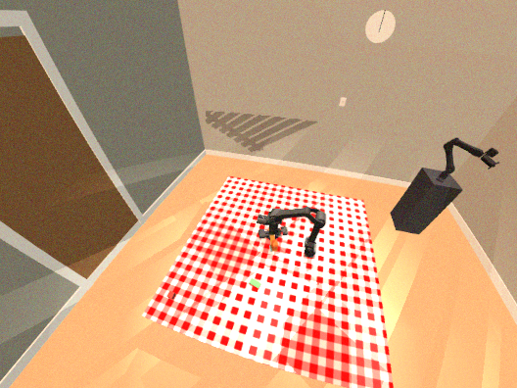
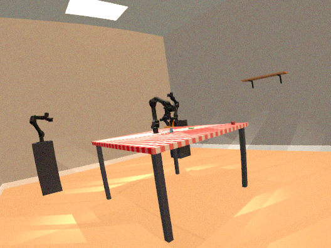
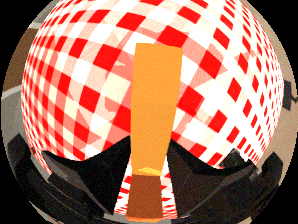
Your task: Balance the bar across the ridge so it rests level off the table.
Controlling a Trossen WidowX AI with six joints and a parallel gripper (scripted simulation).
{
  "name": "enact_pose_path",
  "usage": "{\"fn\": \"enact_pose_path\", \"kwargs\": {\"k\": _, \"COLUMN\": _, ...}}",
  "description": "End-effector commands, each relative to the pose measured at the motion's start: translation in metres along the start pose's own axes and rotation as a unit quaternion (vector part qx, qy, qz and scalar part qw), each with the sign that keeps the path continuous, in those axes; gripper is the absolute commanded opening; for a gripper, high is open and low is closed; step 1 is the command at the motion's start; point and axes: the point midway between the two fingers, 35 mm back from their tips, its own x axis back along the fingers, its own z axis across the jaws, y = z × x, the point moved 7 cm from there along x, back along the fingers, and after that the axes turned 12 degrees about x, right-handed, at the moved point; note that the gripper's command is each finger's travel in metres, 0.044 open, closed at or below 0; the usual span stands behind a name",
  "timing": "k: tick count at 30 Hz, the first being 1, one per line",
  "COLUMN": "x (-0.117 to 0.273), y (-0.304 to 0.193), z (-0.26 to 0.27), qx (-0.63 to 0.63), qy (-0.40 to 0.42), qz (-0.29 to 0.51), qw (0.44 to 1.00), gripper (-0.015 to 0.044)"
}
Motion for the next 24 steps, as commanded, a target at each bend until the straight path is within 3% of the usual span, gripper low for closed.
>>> {"fn": "enact_pose_path", "kwargs": {"k": 1, "x": -0.0005, "y": -0.0003, "z": 0.0003, "qx": 0.002, "qy": 0.001, "qz": 0.001, "qw": 1.0, "gripper": 0.0}}
{"fn": "enact_pose_path", "kwargs": {"k": 24, "x": -0.0025, "y": -0.0004, "z": 0.0004, "qx": 0.002, "qy": 0.001, "qz": 0.001, "qw": 1.0, "gripper": 0.0}}
